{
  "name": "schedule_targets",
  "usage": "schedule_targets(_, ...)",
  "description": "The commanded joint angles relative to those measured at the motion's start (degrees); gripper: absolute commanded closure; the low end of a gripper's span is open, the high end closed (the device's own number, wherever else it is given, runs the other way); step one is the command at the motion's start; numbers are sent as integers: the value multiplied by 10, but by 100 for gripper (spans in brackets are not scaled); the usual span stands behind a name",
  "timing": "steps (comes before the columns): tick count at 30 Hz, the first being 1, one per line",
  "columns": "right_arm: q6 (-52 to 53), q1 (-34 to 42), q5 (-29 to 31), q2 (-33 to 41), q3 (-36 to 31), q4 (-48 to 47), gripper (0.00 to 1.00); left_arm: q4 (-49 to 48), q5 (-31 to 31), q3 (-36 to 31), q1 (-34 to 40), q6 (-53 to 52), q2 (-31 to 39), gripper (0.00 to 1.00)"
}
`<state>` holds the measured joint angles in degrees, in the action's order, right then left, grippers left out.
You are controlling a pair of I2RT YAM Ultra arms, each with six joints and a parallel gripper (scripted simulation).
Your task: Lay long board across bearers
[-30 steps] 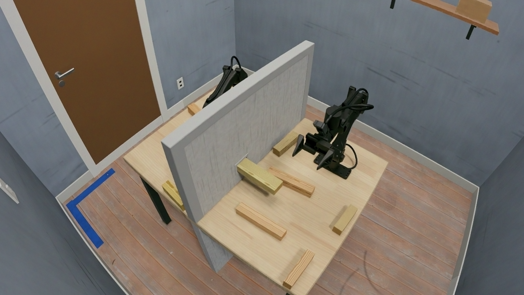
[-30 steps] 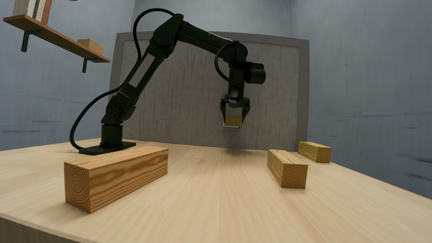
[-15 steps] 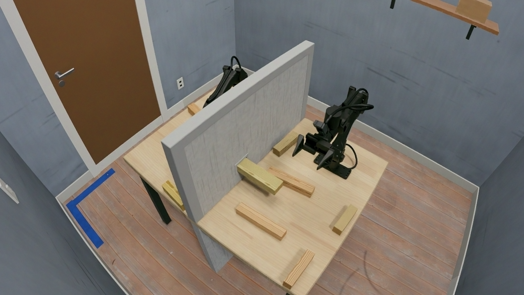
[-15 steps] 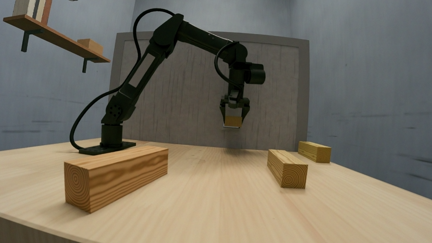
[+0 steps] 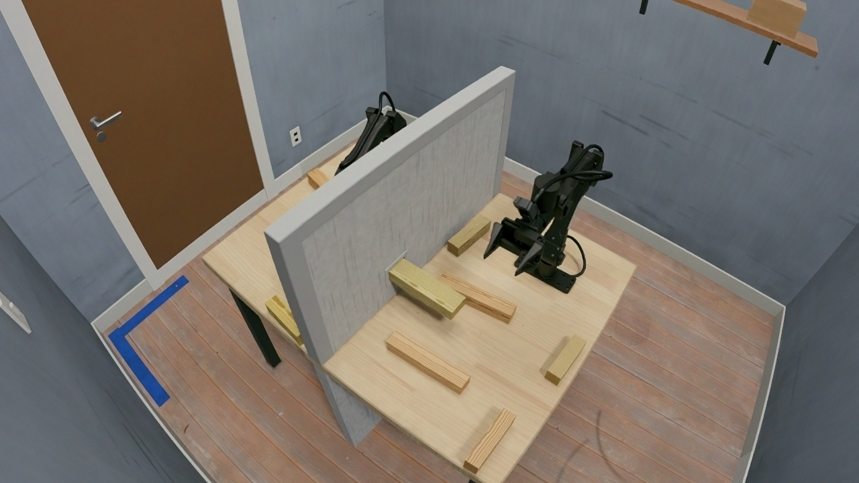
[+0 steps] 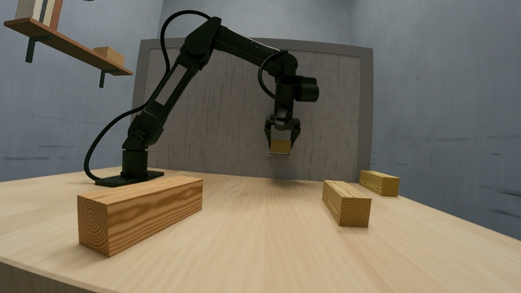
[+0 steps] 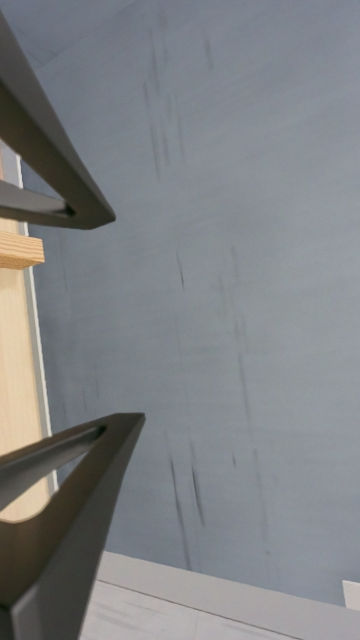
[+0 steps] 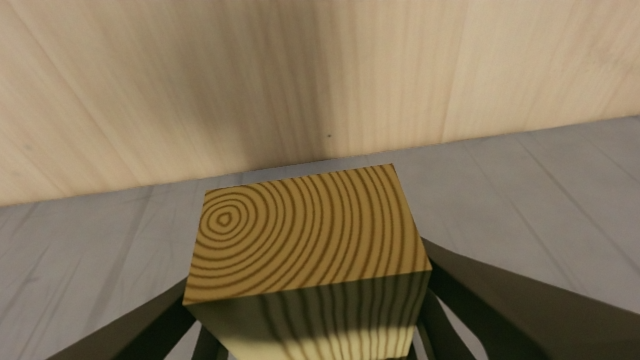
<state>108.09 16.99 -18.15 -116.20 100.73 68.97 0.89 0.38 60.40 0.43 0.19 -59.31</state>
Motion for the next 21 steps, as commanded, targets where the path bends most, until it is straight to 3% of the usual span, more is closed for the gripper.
schedule_targets(1,5,2,-35,28,30,-4,100,6,5,23,-2,5,21,22)
schedule_targets(2,5,2,-35,28,30,-4,100,6,5,23,-2,5,21,22)
schedule_targets(3,5,2,-35,28,30,-4,100,28,-19,19,14,-19,-23,22)
schedule_targets(7,5,2,-35,28,30,-4,100,87,-80,21,29,-106,-48,22)
schedule_targets(9,5,2,-35,28,30,-4,100,87,-80,21,29,-106,-48,22)
schedule_targets(16,5,2,-35,28,30,-4,100,193,-167,66,74,-255,-131,22)
schedule_targets(17,5,2,-35,28,30,-4,100,182,-142,92,74,-243,-132,22)
schedule_targets(21,5,2,-35,28,30,-4,100,241,-180,108,96,-294,-182,22)
